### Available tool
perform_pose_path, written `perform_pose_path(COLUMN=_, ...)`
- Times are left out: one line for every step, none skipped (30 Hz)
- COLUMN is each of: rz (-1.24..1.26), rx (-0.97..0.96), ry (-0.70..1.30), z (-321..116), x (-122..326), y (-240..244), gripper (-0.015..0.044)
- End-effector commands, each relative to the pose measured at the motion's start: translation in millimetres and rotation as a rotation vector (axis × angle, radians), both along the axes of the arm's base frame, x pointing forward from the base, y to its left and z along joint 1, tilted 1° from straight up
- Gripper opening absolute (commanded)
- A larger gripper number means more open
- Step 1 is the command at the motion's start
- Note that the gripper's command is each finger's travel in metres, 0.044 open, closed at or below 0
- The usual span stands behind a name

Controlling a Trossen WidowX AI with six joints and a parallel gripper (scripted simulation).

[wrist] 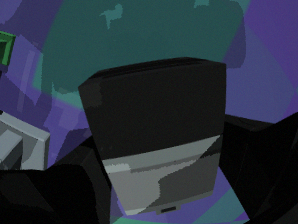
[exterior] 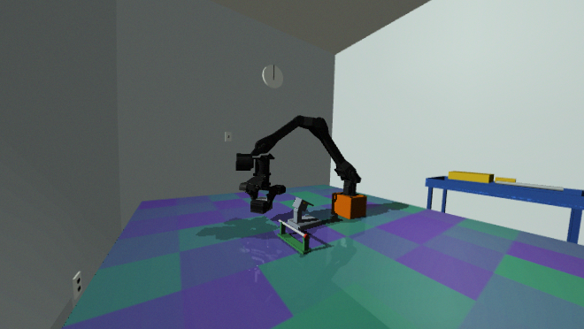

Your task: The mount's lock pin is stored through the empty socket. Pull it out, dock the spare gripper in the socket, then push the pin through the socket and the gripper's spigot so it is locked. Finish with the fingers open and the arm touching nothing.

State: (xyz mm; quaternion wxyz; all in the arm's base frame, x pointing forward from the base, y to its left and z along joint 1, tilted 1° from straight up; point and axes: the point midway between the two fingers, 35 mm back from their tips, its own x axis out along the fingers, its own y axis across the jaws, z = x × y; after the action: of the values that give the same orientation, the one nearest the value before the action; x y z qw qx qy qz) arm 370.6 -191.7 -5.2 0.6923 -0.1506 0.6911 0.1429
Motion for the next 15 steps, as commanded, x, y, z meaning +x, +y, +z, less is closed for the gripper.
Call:
perform_pose_path(rz=0.085, rx=-0.002, ry=0.0, z=0.8, x=-1.0, y=-0.1, gripper=0.0)
perform_pose_path(rz=0.11, rx=-0.002, ry=0.0, z=0.9, x=-1.2, y=-0.1, gripper=0.0)
perform_pose_path(rz=0.135, rx=-0.002, ry=0.001, z=0.9, x=-1.4, y=0.0, gripper=0.0)
perform_pose_path(rz=0.159, rx=-0.002, ry=0.001, z=1.0, x=-1.7, y=0.0, gripper=0.0)
perform_pose_path(rz=0.184, rx=-0.002, ry=0.001, z=1.1, x=-1.9, y=0.1, gripper=0.0)
perform_pose_path(rz=0.208, rx=-0.002, ry=0.001, z=1.1, x=-2.1, y=0.1, gripper=0.0)
perform_pose_path(rz=0.233, rx=-0.002, ry=0.002, z=1.2, x=-2.4, y=0.1, gripper=0.0)
perform_pose_path(rz=0.258, rx=-0.003, ry=0.002, z=1.2, x=-2.6, y=0.2, gripper=0.0)
perform_pose_path(rz=0.282, rx=-0.003, ry=0.002, z=1.3, x=-2.8, y=0.2, gripper=0.0)
perform_pose_path(rz=0.307, rx=-0.003, ry=0.003, z=1.3, x=-3.0, y=0.3, gripper=0.0)
perform_pose_path(rz=0.331, rx=-0.003, ry=0.003, z=1.4, x=-3.3, y=0.3, gripper=0.0)
perform_pose_path(rz=0.356, rx=-0.003, ry=0.003, z=1.4, x=-3.5, y=0.3, gripper=0.0)
perform_pose_path(rz=0.381, rx=-0.003, ry=0.003, z=1.5, x=-3.7, y=0.4, gripper=0.0)
perform_pose_path(rz=0.405, rx=-0.003, ry=0.004, z=1.5, x=-4.0, y=0.4, gripper=0.0)
perform_pose_path(rz=0.43, rx=-0.003, ry=0.004, z=1.6, x=-4.2, y=0.5, gripper=0.0)
